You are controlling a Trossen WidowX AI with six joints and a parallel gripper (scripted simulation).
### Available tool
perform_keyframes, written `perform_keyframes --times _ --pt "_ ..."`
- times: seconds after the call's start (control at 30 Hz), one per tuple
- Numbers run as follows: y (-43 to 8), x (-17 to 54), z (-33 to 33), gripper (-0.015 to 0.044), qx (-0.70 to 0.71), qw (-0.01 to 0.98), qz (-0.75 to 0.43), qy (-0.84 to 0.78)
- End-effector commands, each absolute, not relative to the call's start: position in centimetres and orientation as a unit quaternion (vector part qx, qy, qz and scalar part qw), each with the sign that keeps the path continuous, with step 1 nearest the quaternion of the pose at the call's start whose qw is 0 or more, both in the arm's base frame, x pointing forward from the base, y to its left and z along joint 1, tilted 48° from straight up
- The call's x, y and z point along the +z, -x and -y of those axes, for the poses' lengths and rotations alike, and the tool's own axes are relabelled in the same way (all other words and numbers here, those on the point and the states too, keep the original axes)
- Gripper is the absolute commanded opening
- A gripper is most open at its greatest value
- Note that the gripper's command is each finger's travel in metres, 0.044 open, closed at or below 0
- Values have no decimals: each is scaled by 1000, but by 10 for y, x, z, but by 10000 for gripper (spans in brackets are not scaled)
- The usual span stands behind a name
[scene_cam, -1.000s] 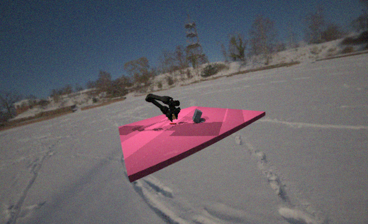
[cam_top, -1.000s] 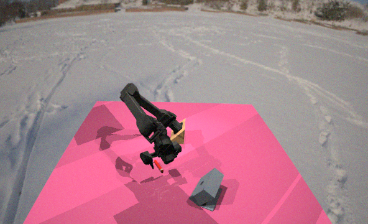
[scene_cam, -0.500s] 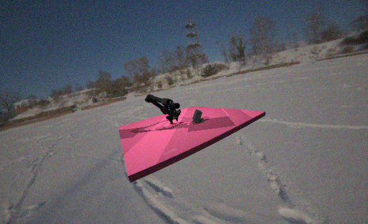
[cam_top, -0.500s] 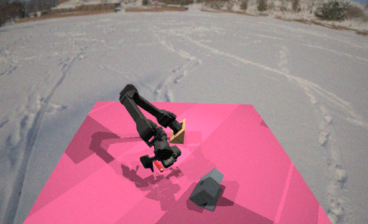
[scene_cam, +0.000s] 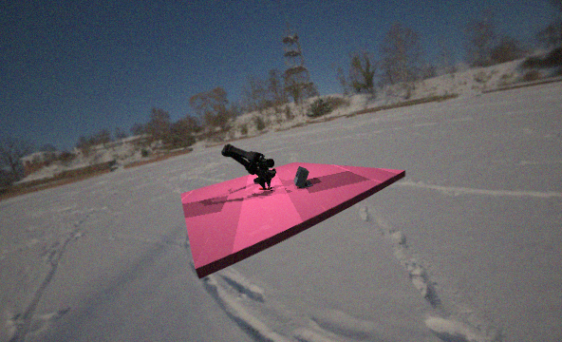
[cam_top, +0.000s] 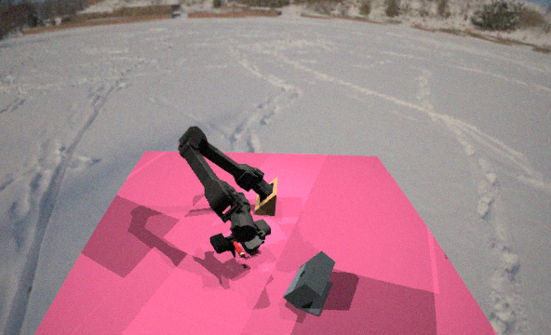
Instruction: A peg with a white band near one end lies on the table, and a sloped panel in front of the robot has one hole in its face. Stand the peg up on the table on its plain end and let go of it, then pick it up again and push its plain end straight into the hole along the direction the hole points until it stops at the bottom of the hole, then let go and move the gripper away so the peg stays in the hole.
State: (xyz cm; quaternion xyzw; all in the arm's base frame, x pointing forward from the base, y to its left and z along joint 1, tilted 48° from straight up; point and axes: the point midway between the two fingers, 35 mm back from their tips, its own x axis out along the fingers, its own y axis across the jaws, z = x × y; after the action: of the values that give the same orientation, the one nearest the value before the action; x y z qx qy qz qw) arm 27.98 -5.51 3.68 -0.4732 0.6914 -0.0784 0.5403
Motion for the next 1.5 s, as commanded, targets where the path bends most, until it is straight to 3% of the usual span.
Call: perform_keyframes --times 0.0,0.07,0.3,0.6,1.47 --pt "-280 37 56 151 -78 539 -691 475" --pt "-280 37 56 110 -78 539 -691 475" --pt "-280 37 56 110 -78 539 -691 475" --pt "-280 37 56 51 -78 539 -691 475" --pt "-273 48 49 51 -35 600 -640 479"
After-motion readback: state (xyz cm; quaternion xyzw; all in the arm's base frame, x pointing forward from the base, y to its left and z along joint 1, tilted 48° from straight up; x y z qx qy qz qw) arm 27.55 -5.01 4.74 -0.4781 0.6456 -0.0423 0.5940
